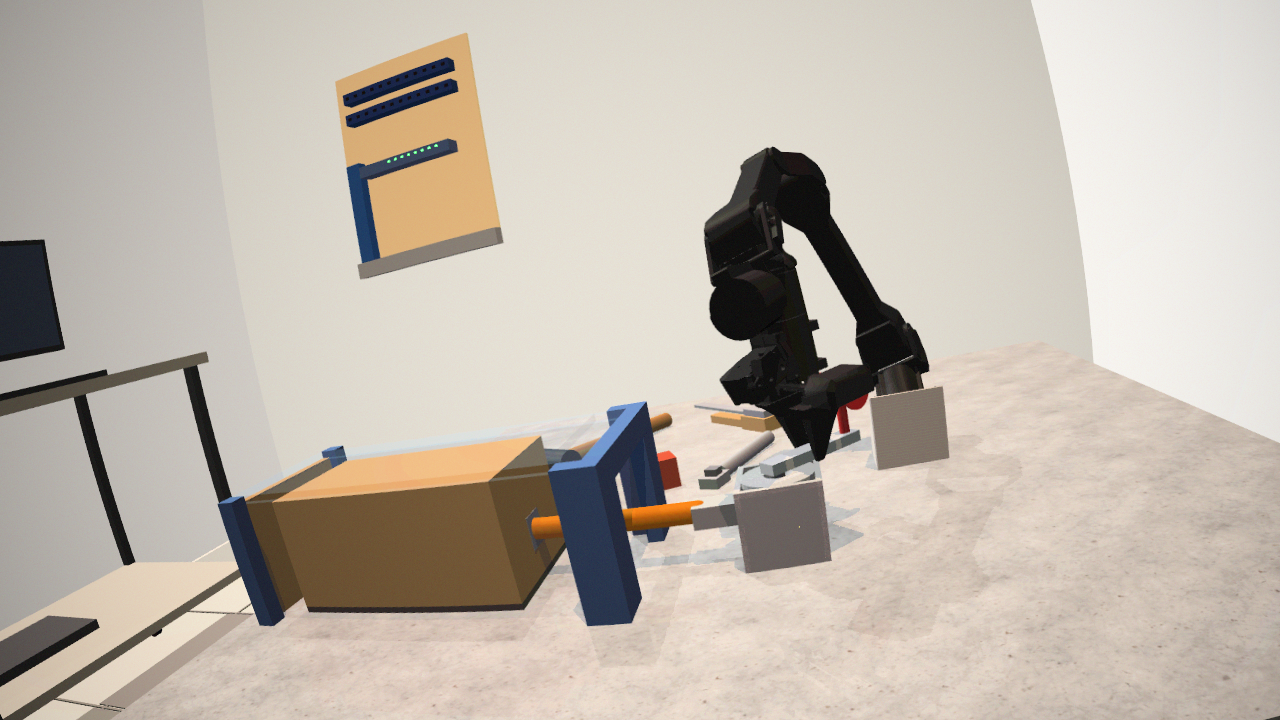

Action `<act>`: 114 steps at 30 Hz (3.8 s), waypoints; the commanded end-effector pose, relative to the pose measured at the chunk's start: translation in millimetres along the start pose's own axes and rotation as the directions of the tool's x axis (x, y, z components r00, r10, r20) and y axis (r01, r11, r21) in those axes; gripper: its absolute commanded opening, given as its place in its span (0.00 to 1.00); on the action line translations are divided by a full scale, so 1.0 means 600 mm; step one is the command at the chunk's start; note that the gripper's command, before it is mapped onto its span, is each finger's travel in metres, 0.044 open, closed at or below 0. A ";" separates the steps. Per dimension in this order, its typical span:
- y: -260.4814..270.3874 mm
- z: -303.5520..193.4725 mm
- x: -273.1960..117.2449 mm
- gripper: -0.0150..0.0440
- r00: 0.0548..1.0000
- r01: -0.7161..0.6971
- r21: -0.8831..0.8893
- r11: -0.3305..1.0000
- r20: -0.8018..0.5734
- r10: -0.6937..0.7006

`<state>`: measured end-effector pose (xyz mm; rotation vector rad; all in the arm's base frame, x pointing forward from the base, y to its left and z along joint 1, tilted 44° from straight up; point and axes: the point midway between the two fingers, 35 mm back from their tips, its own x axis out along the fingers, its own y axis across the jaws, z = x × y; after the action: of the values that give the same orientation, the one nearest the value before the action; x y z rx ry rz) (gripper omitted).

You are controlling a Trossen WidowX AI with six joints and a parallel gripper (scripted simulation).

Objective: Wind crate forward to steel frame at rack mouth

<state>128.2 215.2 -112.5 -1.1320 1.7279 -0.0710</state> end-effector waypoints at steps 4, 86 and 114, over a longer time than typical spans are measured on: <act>0.004 -0.001 0.007 0.25 1.000 -0.005 0.023 1.000 -0.010 0.005; 0.005 -0.017 -0.208 0.25 0.996 0.007 -0.011 1.000 0.087 -0.006; 0.005 -0.020 -0.206 0.34 0.996 -0.018 0.053 0.998 0.085 0.013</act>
<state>122.4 299.9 -21.0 -1.1211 1.6470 -0.0248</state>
